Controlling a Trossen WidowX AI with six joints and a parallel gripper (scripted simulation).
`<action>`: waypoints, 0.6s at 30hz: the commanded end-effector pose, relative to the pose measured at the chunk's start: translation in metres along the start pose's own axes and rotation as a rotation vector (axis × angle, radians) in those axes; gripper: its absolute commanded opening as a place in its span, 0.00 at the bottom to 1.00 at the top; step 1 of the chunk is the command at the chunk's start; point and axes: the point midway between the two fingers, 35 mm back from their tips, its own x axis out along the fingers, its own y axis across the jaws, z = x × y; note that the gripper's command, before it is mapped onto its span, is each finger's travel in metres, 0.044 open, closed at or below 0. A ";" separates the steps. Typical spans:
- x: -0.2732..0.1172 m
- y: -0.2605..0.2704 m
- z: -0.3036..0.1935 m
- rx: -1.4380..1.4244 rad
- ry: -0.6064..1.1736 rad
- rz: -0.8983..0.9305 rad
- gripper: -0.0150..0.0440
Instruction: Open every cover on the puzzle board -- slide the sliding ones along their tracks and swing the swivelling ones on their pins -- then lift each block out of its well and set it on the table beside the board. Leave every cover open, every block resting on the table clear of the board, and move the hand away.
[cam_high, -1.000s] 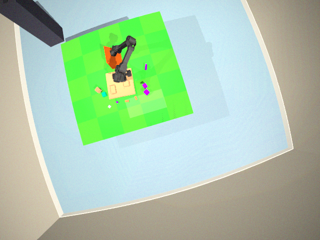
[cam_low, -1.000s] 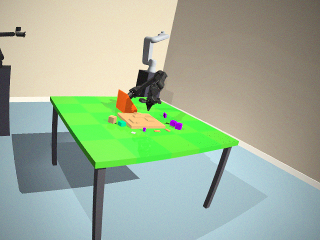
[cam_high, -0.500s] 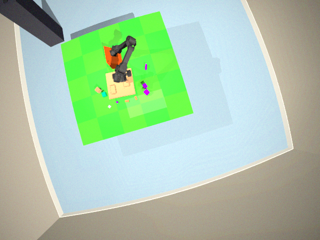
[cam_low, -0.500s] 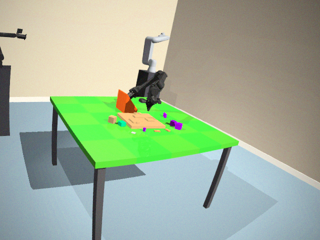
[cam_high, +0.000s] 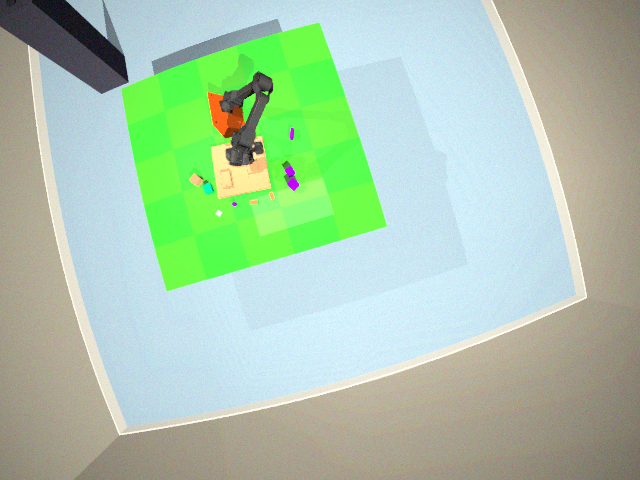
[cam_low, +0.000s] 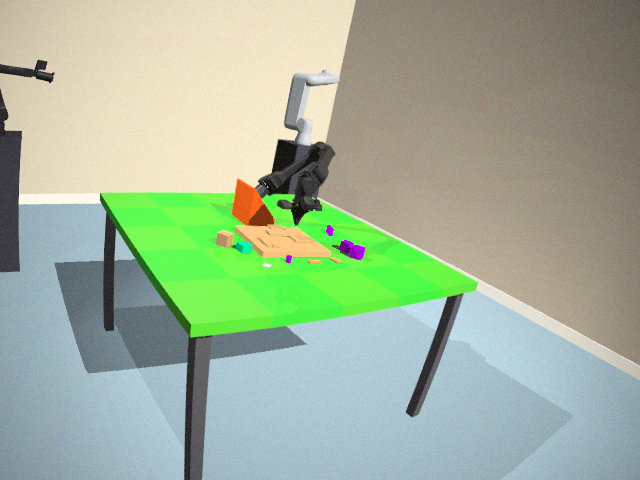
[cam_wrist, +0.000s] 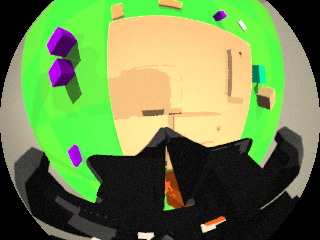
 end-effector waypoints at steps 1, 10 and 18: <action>0.006 -0.001 -0.001 0.008 0.007 0.004 0.25; 0.015 -0.001 -0.001 0.008 0.007 0.004 0.25; 0.022 -0.001 -0.001 0.008 0.007 0.004 0.25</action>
